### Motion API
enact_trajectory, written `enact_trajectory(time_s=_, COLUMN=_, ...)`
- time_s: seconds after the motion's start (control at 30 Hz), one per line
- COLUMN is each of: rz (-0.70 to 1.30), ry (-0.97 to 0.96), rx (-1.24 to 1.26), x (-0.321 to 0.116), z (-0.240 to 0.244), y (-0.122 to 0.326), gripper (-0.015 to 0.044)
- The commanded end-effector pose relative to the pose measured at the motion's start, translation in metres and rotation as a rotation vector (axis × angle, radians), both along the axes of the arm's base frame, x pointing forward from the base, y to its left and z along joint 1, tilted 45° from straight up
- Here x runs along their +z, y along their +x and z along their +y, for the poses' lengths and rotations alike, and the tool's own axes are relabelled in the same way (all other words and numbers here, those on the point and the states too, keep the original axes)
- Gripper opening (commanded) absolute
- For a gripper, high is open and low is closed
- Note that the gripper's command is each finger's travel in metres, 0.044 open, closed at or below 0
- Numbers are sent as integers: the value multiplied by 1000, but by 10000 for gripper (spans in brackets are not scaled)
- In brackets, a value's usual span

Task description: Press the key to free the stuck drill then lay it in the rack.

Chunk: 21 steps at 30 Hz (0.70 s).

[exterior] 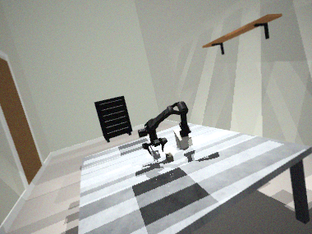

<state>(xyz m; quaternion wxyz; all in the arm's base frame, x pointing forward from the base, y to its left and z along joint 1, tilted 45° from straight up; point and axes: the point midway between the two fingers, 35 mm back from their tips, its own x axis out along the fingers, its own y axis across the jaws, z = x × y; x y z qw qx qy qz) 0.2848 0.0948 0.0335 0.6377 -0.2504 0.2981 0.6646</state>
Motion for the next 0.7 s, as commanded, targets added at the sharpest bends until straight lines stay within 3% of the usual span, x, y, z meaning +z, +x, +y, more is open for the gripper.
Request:
enact_trajectory(time_s=0.0, rz=14, ry=5, rx=-2, x=-7, z=4, y=-2, gripper=440)
enact_trajectory(time_s=0.67, rz=14, ry=7, rx=-2, x=-33, z=19, y=-6, gripper=440)
